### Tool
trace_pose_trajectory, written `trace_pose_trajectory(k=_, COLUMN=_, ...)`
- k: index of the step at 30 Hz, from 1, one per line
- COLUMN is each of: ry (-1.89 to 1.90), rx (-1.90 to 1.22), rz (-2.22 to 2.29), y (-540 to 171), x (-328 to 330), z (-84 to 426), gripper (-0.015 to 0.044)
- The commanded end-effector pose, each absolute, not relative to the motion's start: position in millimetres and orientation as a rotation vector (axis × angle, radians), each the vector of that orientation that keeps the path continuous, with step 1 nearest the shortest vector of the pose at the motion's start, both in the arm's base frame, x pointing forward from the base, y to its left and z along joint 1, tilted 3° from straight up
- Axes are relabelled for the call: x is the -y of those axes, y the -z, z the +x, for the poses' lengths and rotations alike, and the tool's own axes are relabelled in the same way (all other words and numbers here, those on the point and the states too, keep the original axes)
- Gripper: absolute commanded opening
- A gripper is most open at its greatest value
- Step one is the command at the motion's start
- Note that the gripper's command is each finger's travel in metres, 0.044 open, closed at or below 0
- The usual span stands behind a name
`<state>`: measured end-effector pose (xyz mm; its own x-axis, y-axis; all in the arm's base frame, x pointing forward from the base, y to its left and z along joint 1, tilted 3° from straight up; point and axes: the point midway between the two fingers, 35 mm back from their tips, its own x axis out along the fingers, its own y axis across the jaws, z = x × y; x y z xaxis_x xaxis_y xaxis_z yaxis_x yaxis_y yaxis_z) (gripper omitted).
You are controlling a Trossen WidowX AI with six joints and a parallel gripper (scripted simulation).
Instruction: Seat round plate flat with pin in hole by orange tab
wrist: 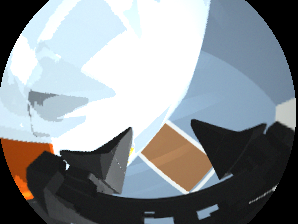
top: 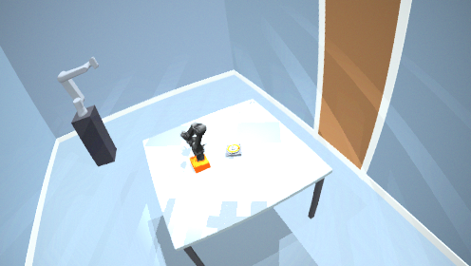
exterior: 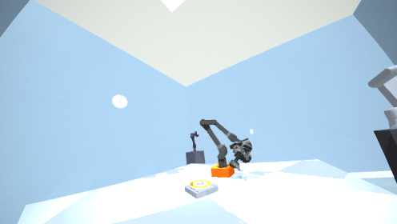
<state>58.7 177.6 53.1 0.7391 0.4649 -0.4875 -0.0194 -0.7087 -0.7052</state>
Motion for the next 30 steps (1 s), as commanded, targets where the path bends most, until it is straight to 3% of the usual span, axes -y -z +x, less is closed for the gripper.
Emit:
trace_pose_trajectory(k=1, ry=-0.875, rx=0.322, rz=-2.218, y=-53, x=-178, z=59, gripper=0.0374)
trace_pose_trajectory(k=15, ry=-0.856, rx=-0.498, rz=-1.84, y=-61, x=-187, z=123, gripper=0.0006)
trace_pose_trajectory(k=30, ry=-0.626, rx=-1.08, rz=-1.208, y=-71, x=-163, z=217, gripper=0.0)
